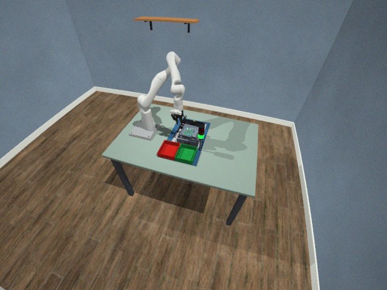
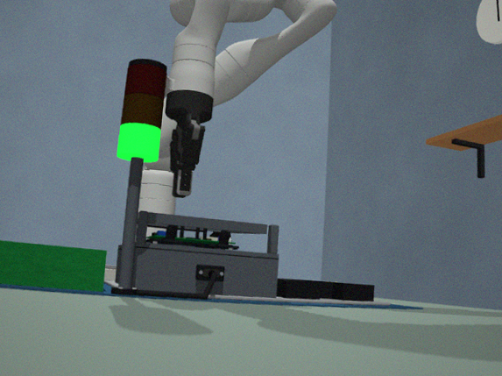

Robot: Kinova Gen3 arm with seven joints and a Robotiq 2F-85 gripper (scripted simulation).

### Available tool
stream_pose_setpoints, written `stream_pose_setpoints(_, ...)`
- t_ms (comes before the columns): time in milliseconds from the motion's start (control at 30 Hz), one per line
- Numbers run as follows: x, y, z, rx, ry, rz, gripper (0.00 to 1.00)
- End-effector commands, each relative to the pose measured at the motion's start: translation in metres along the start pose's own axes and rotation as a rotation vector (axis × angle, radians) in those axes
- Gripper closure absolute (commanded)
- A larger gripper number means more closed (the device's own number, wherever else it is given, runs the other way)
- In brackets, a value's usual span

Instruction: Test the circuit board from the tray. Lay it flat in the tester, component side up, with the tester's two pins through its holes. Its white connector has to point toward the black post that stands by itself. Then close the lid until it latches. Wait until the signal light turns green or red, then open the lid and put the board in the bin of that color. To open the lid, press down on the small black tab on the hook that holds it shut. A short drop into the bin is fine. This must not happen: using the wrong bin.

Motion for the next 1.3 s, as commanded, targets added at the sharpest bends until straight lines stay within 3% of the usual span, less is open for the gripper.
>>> stream_pose_setpoints(0,0.001,0.004,0.001,0.000,0.004,-0.003,0.74)
stream_pose_setpoints(400,0.001,0.014,0.001,0.000,0.004,-0.003,0.74)
stream_pose_setpoints(1267,0.001,0.015,0.001,0.000,0.004,-0.003,0.74)
Point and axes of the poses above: the point where the finger pads meet when closed, its own y axis out along the fingers, its own x axis across the jaws, z = x × y, the point moved 2 cm from there along -y, back along the fingers, and after that the axes turned 15 degrees about -y, right-handed, at the moved point
